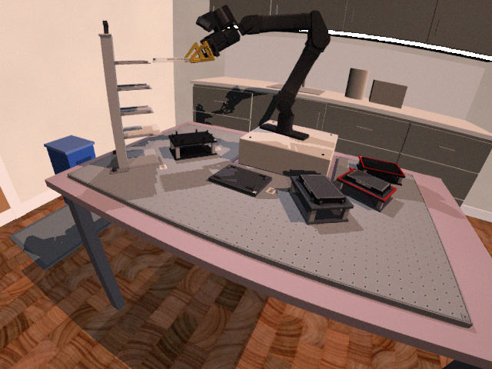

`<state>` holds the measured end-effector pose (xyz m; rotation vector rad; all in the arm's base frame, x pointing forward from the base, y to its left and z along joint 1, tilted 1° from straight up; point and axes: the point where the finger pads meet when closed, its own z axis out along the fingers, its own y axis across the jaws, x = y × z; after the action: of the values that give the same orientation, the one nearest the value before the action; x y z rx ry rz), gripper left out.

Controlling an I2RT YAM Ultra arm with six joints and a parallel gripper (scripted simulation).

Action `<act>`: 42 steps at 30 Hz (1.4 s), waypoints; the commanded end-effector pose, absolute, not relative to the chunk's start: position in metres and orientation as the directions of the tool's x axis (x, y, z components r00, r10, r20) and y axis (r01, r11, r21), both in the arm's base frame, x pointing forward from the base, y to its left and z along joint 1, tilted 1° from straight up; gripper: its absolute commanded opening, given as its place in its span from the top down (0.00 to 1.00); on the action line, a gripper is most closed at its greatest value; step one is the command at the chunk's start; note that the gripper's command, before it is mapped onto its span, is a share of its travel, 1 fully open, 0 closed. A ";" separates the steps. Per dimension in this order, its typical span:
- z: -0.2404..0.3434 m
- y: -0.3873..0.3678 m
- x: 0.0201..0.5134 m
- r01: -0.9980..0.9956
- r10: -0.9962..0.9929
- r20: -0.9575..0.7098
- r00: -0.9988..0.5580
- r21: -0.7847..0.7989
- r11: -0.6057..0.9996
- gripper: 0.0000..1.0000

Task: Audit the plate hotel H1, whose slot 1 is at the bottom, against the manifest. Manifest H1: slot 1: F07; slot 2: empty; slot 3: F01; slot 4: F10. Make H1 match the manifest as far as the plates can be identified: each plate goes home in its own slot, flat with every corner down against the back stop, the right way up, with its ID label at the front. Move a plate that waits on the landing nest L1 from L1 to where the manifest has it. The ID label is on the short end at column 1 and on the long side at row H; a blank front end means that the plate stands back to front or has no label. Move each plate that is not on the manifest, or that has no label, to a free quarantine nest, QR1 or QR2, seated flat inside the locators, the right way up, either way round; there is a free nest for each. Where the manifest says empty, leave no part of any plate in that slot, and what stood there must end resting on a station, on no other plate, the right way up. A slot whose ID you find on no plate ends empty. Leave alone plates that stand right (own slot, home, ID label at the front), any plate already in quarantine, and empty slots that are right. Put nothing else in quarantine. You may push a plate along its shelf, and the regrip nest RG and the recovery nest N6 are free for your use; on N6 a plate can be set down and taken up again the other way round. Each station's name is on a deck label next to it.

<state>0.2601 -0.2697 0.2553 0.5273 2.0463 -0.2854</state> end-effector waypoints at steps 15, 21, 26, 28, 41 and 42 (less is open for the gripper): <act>0.259 -0.259 0.244 0.467 0.236 -0.869 -0.434 0.007 0.884 0.14; 0.257 -0.255 0.237 0.467 0.236 -0.869 -0.434 0.007 0.884 0.14; 0.255 -0.252 0.231 0.467 0.236 -0.869 -0.435 0.007 0.884 0.14; 0.254 -0.251 0.229 0.467 0.236 -0.869 -0.435 0.007 0.884 0.14; 0.250 -0.244 0.217 0.467 0.236 -0.869 -0.435 0.007 0.884 0.14; 0.250 -0.244 0.216 0.467 0.236 -0.869 -0.435 0.007 0.884 0.14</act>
<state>0.2152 -0.2452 0.2442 0.5400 2.0546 -0.2837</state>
